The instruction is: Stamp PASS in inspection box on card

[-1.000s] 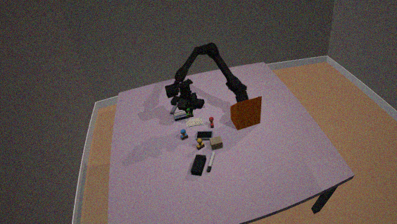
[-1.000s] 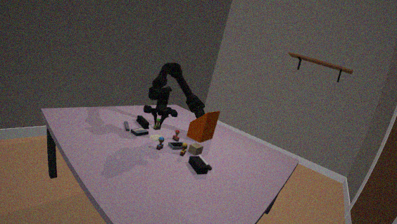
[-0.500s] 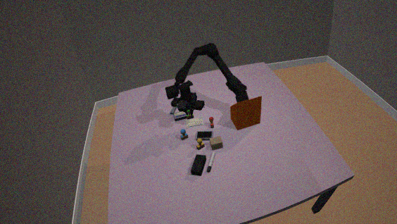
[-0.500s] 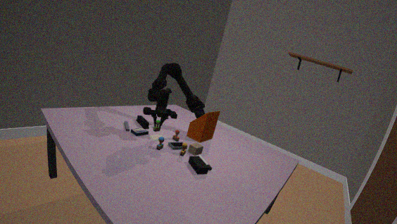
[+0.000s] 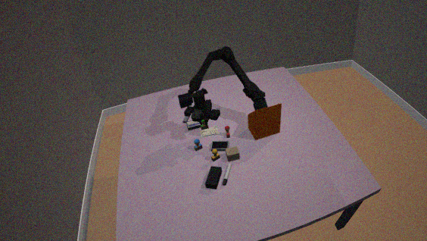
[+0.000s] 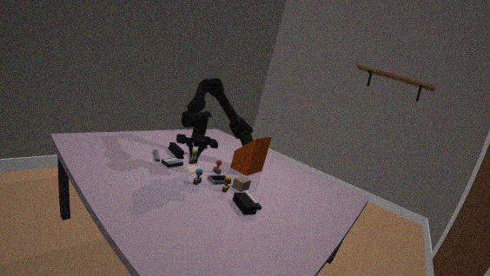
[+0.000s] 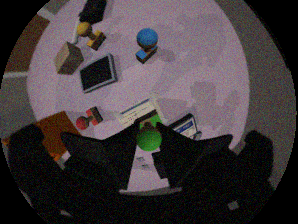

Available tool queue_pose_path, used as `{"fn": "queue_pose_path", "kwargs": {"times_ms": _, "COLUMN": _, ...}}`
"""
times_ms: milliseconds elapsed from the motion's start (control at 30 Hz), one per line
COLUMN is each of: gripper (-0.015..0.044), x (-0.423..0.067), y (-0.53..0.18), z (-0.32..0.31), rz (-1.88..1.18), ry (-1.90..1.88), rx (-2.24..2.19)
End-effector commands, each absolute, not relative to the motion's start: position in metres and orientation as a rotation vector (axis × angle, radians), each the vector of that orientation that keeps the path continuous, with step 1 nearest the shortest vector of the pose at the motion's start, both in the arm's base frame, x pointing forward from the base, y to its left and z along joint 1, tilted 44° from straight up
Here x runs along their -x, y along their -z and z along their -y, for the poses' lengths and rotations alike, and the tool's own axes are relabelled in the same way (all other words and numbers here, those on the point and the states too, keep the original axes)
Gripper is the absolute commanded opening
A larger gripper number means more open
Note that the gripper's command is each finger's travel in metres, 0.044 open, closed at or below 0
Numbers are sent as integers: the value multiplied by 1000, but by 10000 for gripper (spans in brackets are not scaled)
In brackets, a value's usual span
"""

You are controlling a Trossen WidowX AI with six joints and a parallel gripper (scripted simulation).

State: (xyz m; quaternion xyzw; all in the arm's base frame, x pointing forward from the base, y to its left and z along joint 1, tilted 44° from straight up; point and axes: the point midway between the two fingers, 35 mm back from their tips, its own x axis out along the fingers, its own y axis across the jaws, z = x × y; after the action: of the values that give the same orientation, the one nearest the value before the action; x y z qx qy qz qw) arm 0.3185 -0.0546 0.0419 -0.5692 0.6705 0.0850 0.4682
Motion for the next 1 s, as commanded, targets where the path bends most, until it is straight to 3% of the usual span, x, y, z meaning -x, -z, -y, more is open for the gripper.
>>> {"fn": "queue_pose_path", "kwargs": {"times_ms": 0, "gripper": 0, "x": -318, "y": -40, "z": 57, "rz": -1647, "ry": -209, "rx": 1403}}
{"fn": "queue_pose_path", "kwargs": {"times_ms": 967, "gripper": 0, "x": -319, "y": -27, "z": 71, "rz": -1648, "ry": -206, "rx": 1403}}
